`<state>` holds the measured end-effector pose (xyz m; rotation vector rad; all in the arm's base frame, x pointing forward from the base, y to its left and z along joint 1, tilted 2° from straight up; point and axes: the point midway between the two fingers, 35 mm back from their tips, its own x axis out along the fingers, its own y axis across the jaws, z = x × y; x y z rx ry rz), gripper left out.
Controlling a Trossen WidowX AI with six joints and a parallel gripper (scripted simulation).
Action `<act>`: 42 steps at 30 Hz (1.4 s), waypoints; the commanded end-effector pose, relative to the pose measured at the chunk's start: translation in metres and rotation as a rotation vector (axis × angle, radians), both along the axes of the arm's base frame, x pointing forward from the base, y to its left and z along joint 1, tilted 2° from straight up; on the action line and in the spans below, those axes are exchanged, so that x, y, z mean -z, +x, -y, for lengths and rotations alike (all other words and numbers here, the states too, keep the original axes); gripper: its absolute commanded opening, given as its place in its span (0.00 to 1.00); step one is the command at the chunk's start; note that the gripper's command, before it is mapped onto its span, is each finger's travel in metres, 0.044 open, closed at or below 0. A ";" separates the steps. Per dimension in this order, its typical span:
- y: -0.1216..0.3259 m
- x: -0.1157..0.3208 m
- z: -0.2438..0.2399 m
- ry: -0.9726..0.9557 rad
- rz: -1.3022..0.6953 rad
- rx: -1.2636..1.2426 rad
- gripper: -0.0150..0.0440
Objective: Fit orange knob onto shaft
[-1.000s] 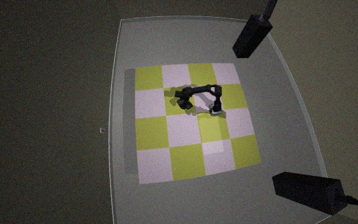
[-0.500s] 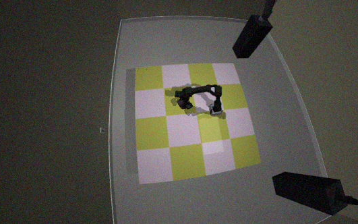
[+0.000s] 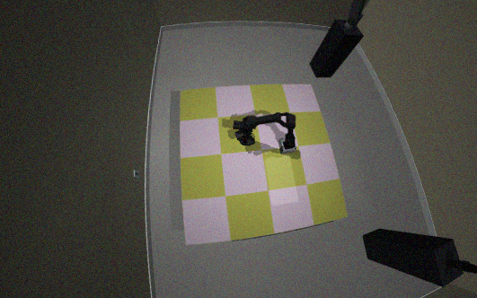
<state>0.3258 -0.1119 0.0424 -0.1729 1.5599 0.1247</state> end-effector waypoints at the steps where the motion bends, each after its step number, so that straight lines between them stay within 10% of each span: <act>1: -0.001 0.001 0.000 -0.003 0.000 0.027 0.25; 42: -0.001 0.001 0.000 -0.002 0.007 0.236 0.25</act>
